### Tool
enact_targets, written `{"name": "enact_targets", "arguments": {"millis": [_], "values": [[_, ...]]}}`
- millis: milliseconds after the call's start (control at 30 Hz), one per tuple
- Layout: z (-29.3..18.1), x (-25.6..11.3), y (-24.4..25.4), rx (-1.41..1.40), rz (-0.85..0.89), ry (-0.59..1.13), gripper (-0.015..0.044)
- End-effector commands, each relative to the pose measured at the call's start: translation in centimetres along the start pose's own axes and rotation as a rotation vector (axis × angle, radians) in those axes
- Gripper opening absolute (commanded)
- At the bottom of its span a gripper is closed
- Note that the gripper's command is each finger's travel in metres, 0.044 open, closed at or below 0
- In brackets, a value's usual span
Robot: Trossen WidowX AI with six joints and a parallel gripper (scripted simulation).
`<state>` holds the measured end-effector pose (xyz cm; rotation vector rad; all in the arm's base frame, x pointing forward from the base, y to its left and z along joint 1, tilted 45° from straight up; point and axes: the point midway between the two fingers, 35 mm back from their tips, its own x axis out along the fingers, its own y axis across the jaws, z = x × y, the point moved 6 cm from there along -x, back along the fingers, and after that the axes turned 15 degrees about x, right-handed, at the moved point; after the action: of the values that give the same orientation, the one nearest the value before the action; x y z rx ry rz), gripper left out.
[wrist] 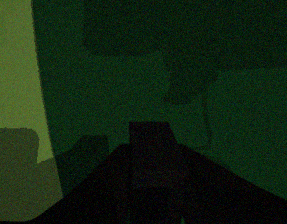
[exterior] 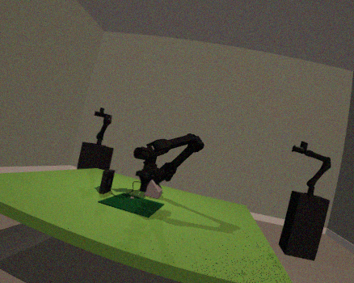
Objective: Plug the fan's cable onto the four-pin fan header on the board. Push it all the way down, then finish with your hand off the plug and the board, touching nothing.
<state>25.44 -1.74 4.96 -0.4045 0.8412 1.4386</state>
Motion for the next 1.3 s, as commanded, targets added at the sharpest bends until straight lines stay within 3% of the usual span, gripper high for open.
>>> {"name": "enact_targets", "arguments": {"millis": [0, 1000, 1267], "values": [[-0.7, 0.0, -0.3, 0.14, 0.001, 0.006, 0.0], [-5.5, 0.2, -1.3, 1.178, -0.001, 0.006, 0.0], [-5.7, 0.3, -1.3, 1.229, -0.001, 0.005, 0.0]]}}
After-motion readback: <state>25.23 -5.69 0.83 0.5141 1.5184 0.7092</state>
